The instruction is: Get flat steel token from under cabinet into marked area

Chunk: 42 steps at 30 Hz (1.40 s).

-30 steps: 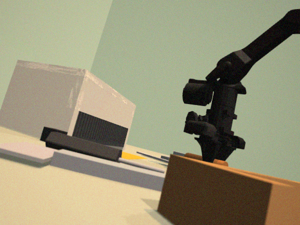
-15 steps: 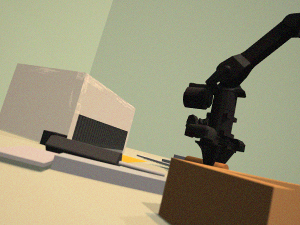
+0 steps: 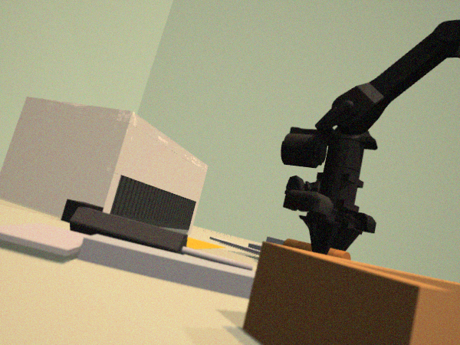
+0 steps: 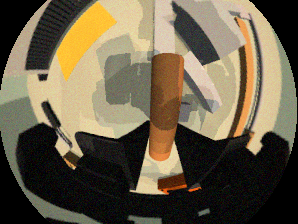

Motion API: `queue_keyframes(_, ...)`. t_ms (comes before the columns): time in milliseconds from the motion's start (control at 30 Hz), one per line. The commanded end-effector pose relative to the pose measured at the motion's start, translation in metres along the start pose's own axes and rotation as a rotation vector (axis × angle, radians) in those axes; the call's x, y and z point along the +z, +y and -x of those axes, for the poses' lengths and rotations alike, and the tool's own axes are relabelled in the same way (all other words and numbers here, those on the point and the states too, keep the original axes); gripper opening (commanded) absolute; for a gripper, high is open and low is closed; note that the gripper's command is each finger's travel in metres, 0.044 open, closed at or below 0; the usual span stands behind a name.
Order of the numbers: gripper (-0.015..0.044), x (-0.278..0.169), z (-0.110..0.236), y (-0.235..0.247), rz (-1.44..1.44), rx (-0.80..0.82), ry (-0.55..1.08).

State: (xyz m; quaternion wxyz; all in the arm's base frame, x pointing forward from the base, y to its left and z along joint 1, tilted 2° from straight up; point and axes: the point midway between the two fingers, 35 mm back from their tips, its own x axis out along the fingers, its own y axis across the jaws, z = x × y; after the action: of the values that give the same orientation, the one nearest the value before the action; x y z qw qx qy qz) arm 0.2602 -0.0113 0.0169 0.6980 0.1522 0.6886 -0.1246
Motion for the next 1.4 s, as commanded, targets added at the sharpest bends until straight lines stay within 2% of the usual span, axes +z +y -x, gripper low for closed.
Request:
queue_keyframes(0, 0.0000, 0.0013, 0.0002, -0.0046, -0.015, -0.010, -0.004)
queue_keyframes(1367, 0.0000, 0.0023, 0.0002, -0.0080, -0.015, -0.010, -0.004)
